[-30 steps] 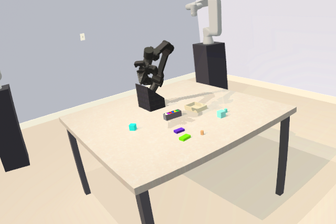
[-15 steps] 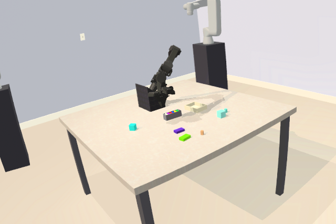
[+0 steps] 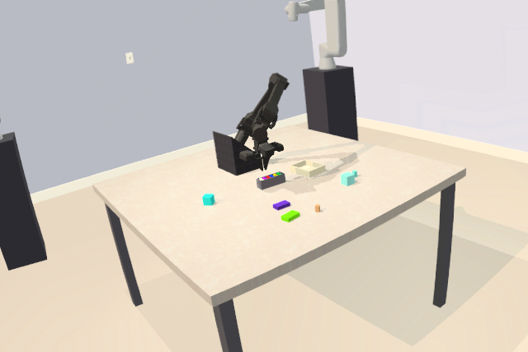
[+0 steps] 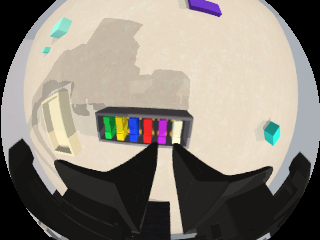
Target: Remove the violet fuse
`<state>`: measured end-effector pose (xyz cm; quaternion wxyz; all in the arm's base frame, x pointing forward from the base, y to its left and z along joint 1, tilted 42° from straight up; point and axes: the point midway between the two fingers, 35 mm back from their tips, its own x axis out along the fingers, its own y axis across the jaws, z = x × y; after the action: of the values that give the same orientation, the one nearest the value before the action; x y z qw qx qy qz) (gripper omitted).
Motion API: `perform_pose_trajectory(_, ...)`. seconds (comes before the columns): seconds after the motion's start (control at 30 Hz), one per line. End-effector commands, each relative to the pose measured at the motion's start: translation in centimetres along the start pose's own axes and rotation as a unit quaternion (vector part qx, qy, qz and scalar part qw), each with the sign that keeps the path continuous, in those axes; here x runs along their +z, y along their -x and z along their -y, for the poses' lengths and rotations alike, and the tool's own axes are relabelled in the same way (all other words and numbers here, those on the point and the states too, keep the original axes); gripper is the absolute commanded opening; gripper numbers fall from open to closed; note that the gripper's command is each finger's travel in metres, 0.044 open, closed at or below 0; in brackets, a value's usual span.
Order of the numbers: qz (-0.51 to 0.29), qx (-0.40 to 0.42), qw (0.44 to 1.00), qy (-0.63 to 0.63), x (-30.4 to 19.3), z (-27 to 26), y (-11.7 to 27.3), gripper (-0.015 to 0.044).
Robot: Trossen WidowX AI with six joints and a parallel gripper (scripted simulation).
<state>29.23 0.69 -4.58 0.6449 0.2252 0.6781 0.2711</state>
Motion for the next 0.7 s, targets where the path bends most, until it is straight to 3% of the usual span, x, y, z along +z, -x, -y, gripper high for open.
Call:
perform_pose_trajectory(0.0, 0.000, 0.002, 1.000, -0.003, 0.0, -0.2, -0.2, 0.0063)
perform_pose_trajectory(0.67, 0.000, 0.003, 1.000, -0.003, -0.1, -0.2, -2.2, 0.0063)
